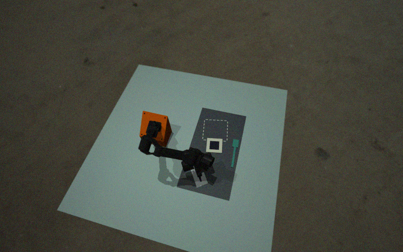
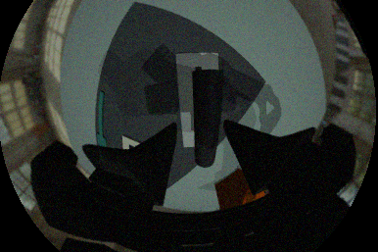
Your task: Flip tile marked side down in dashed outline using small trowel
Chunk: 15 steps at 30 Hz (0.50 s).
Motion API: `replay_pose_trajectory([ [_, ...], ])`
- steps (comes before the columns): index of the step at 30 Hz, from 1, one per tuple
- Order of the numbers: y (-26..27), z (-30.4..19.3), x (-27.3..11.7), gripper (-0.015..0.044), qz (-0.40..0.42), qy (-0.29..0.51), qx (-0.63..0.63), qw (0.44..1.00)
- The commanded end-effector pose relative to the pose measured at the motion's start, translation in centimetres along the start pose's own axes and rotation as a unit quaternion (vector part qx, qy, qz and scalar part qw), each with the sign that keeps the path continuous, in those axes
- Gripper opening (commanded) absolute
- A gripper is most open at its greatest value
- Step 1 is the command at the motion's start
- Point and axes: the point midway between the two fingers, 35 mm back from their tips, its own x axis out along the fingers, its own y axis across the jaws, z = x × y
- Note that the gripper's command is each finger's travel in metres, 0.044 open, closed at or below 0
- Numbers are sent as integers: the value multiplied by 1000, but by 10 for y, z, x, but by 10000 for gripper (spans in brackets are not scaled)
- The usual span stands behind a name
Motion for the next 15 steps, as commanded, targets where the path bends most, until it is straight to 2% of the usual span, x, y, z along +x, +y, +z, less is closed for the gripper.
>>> replay_pose_trajectory([
  [1,0,-2,8,270,-1,3,-4,1000],
  [6,0,-2,13,270,-1,3,-4,1000],
  [15,0,-2,13,210,-1,3,-4,1000],
])
